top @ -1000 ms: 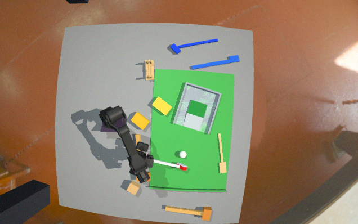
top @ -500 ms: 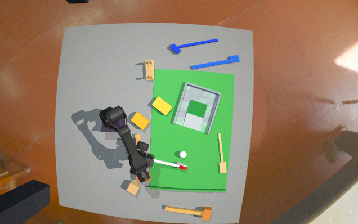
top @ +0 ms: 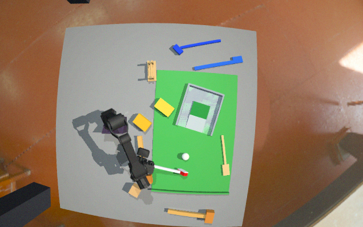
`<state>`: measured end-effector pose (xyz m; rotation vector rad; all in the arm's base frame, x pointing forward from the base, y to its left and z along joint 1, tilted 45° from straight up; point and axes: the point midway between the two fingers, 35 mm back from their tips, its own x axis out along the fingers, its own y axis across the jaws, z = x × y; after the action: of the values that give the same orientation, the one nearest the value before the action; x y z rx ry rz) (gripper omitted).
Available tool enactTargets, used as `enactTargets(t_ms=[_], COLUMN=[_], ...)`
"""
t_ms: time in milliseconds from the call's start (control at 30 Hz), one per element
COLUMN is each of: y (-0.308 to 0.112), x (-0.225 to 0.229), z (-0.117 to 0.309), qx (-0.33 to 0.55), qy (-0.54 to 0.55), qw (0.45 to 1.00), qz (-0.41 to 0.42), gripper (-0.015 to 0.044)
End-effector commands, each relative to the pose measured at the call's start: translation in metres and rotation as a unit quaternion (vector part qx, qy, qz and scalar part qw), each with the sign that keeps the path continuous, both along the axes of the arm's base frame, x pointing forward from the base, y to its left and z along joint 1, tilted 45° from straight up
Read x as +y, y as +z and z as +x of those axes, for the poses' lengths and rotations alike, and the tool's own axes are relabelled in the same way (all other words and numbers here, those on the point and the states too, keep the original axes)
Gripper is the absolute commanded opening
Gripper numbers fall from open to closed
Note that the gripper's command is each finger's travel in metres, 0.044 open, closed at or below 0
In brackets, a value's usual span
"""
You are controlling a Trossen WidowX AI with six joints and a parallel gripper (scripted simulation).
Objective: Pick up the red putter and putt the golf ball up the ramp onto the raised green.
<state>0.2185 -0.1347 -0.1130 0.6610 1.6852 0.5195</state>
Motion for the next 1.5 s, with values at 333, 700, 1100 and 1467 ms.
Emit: enactTargets(t_ms=[333, 700, 1100, 1467], y=[0.036, 0.088, 0.118, 0.125], x=[0.036, 0.100, 0.070, 0.064], z=[0.016, 0.021, 0.028, 0.028], qx=[-0.001, -0.003, -0.002, 0.001], qy=[0.000, 0.002, 0.002, -0.001], qw=[1.000, 1.000, 1.000, 1.000], qz=[-0.003, 0.003, 0.001, 0.004], gripper=[0.0000, 0.0000, 0.0000, 0.0000])
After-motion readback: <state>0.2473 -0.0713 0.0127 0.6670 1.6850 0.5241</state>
